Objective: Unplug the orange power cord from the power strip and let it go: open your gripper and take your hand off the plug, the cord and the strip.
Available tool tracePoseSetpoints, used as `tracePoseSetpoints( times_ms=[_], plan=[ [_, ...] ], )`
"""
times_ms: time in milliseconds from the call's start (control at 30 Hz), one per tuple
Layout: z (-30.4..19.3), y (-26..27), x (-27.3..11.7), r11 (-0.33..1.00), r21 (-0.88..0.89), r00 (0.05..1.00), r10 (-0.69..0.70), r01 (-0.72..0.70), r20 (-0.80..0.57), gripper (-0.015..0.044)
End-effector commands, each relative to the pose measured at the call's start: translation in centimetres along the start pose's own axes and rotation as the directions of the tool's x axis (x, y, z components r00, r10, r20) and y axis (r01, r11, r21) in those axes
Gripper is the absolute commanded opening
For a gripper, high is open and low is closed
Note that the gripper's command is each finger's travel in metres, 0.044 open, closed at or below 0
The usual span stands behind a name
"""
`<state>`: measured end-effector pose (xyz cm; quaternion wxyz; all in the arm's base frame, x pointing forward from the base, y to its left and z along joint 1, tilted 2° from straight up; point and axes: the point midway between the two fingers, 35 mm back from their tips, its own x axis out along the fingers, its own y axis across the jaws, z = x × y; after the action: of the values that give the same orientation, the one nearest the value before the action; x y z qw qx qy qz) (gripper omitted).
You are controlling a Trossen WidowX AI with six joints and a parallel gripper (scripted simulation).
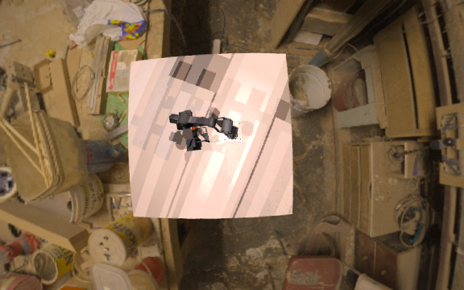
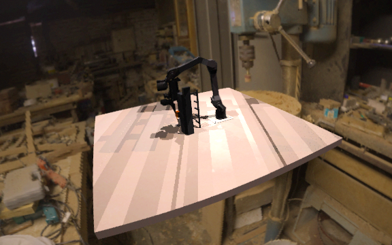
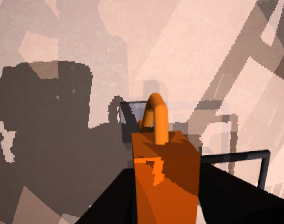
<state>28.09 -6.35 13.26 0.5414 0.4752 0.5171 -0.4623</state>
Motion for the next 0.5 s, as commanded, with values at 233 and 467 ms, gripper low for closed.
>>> tracePoseSetpoints(
  times_ms=[233, 467],
  plan=[
    [-0.04, -0.03, 0.00, 1.000, 0.004, 1.000, 0.010, -0.010, 0.014, 0.0210],
    [0.61, 0.04, -0.15, 1.000, 0.003, 1.000, 0.010, -0.010, 0.015, 0.0394]
  ],
)
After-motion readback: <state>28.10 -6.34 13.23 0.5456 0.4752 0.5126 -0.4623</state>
